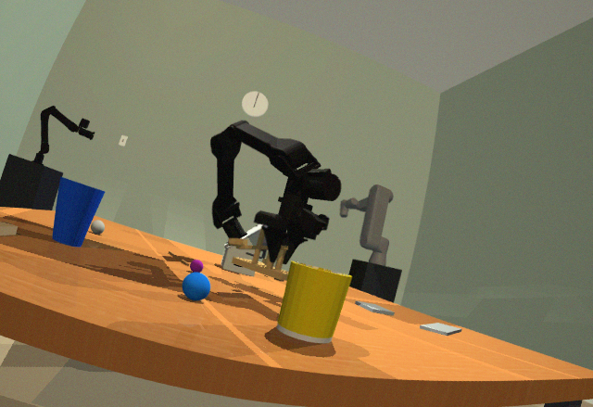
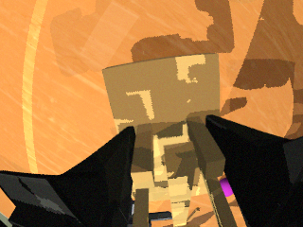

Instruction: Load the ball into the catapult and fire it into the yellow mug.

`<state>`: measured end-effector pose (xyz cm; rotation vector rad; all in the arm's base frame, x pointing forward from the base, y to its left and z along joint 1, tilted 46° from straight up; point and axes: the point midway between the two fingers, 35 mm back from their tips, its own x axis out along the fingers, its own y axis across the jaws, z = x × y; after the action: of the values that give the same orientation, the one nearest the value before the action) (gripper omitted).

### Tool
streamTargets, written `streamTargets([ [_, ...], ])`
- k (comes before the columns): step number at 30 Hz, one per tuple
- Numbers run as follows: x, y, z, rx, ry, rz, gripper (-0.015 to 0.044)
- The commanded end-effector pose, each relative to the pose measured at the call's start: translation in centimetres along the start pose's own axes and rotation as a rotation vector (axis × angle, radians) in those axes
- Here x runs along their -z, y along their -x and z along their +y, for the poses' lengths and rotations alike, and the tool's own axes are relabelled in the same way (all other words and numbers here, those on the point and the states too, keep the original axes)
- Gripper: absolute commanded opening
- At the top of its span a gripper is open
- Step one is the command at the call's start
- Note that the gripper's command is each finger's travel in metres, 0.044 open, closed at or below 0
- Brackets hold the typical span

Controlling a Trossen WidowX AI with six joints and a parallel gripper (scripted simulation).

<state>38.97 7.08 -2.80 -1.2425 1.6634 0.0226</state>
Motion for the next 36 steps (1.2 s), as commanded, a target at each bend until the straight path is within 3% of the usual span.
streamTargets([
  [1, -0.6, 0.2, -1.3, 0.01, -0.063, -0.001, 0.0],
  [36, -0.6, -4.7, -1.6, 0.011, -0.063, 0.0, 0.0],
])
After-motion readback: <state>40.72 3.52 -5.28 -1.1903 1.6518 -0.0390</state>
